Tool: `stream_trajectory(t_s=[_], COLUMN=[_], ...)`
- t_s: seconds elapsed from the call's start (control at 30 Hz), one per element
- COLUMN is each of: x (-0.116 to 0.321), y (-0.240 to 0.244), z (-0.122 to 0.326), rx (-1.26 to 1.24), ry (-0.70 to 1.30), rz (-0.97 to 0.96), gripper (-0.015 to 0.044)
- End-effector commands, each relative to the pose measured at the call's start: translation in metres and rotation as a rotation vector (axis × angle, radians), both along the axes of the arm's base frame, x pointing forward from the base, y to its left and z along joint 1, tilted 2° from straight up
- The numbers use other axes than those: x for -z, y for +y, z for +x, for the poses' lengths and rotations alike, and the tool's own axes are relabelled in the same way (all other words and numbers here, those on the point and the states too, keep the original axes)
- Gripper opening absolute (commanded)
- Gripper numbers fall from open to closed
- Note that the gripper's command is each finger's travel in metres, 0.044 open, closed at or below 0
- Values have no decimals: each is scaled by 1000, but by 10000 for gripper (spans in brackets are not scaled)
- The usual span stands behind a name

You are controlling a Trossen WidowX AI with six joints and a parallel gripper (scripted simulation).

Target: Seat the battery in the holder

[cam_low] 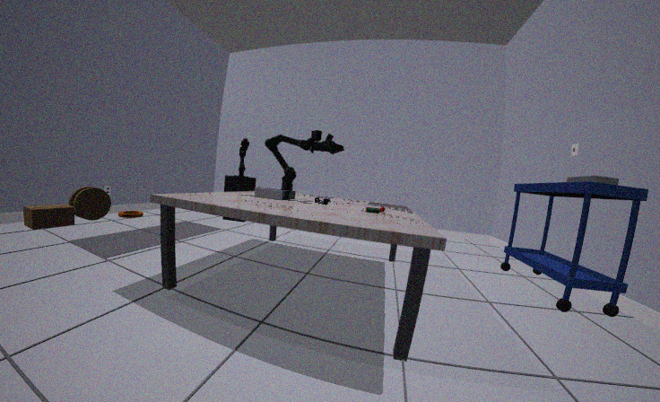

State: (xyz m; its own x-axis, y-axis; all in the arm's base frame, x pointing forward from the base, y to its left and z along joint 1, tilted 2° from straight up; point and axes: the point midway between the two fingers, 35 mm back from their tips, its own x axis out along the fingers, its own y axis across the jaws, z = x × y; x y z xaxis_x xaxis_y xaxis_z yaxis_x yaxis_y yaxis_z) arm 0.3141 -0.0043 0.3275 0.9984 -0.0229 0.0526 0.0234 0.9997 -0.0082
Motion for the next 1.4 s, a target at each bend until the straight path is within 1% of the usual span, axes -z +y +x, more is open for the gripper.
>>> stream_trajectory(t_s=[0.0, 0.07, 0.17, 0.2, 0.3, 0.43, 0.53, 0.6, 0.67, 1.03, 1.37], x=[3, 28, 88, 106, 158, 225, 262, 278, 282, 284, 300], y=[1, 7, 22, 27, 40, 56, 64, 68, 68, 68, 69], z=[2, 14, 31, 33, 31, 8, -18, -35, -40, -40, -39], rx=[-2, -23, -103, -136, -257, -492, -693, -826, -864, -864, -864], ry=[15, 135, 407, 489, 724, 1045, 1248, 1361, 1391, 1391, 1391], rz=[-9, -78, -247, -300, -456, -675, -810, -880, -898, -898, -898], gripper=[374, 321, 242, 233, 233, 233, 233, 233, 233, 233, 233])
